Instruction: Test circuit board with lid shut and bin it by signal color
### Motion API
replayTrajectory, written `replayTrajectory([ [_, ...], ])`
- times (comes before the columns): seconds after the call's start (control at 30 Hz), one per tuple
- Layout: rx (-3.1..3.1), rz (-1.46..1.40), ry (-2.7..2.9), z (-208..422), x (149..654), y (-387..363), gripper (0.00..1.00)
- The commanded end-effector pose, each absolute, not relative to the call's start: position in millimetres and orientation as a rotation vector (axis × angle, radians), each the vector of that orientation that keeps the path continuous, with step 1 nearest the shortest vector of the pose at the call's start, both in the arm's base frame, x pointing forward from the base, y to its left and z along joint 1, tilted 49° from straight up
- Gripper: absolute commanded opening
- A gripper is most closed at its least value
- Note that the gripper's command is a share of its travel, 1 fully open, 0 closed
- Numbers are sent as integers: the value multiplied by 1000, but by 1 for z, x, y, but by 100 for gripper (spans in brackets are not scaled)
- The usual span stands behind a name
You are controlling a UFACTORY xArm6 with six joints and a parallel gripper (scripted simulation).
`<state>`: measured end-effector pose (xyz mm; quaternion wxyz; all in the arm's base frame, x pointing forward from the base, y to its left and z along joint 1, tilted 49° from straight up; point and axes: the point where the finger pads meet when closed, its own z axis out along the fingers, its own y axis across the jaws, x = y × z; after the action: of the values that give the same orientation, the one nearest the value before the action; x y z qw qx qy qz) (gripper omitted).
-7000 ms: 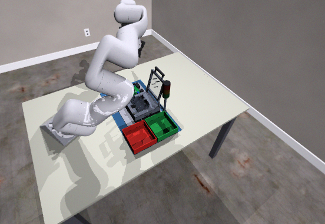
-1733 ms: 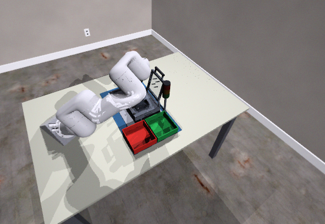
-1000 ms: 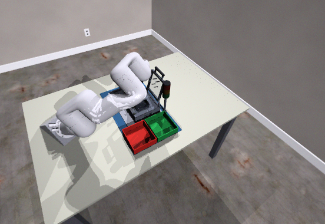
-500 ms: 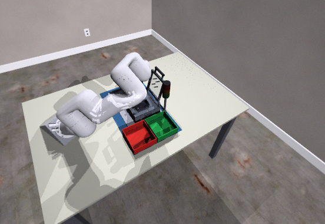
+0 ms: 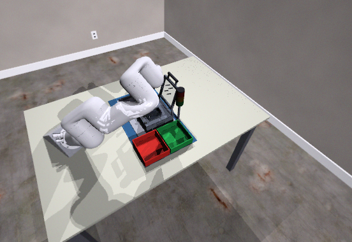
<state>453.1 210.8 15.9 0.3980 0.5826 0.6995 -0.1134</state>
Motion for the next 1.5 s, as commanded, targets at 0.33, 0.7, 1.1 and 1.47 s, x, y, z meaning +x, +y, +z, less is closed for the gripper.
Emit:
replayTrajectory([
  [0.33,1475,-283,1772,17,454,212,85],
  [0.7,1475,-283,1772,17,454,212,81],
  [1.1,1475,-283,1772,17,454,212,79],
  [1.47,1475,-283,1772,17,454,212,79],
])
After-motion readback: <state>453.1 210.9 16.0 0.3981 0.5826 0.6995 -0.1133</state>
